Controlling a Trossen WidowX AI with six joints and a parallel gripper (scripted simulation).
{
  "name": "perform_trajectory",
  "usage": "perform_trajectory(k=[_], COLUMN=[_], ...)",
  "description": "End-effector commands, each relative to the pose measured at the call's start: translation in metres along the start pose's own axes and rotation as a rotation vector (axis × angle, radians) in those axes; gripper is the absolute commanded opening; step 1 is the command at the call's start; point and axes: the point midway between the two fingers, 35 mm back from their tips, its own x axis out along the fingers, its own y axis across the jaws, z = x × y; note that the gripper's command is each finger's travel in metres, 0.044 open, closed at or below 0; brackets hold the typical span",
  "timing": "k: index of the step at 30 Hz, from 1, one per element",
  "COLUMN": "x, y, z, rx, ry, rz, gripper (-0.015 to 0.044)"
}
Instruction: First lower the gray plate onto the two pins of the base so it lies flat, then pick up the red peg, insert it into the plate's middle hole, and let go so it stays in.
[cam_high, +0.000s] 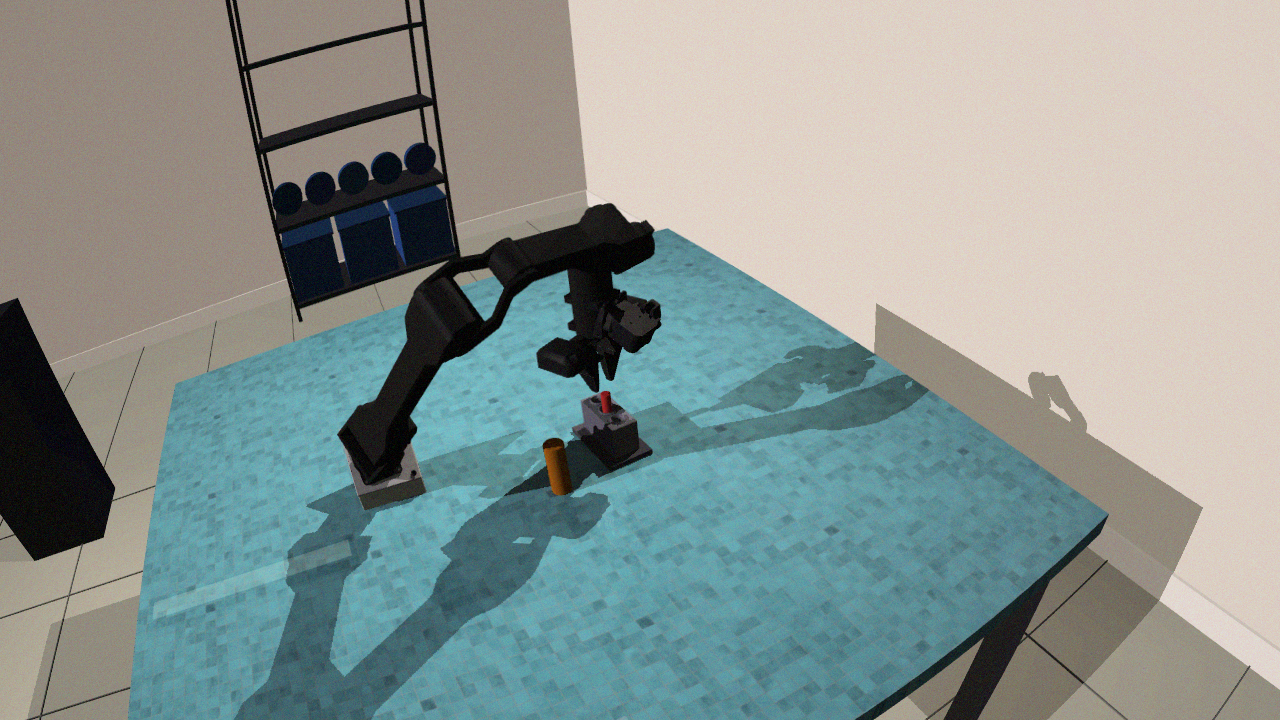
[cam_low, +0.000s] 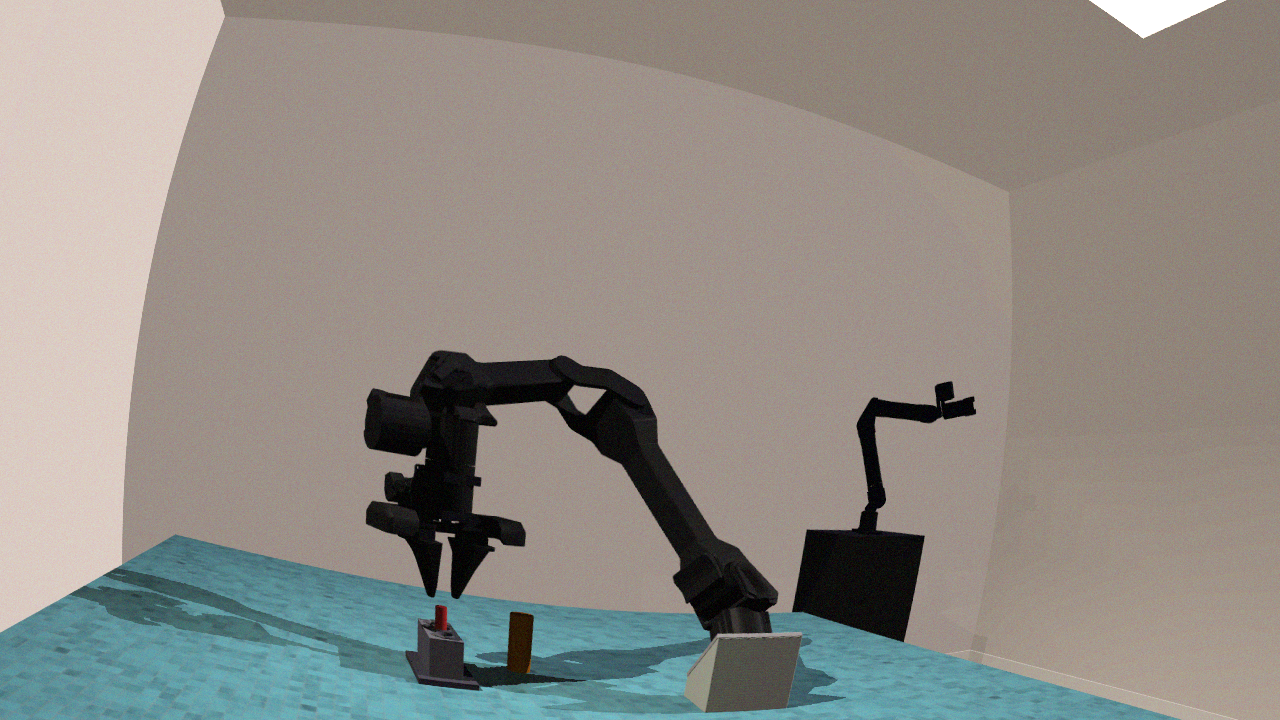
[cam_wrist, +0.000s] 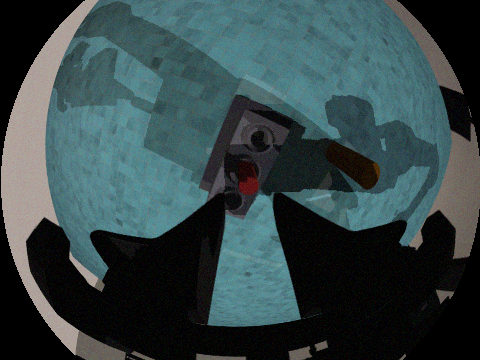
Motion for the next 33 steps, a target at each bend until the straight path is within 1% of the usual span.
perform_trajectory(k=[1,33], x=[-0.003,-0.028], y=[0.0,-0.001], z=[0.0,0.001], rx=[0.003,0.003], ry=[-0.003,-0.003], rz=[0.0,0.0], gripper=[0.015,0.015])
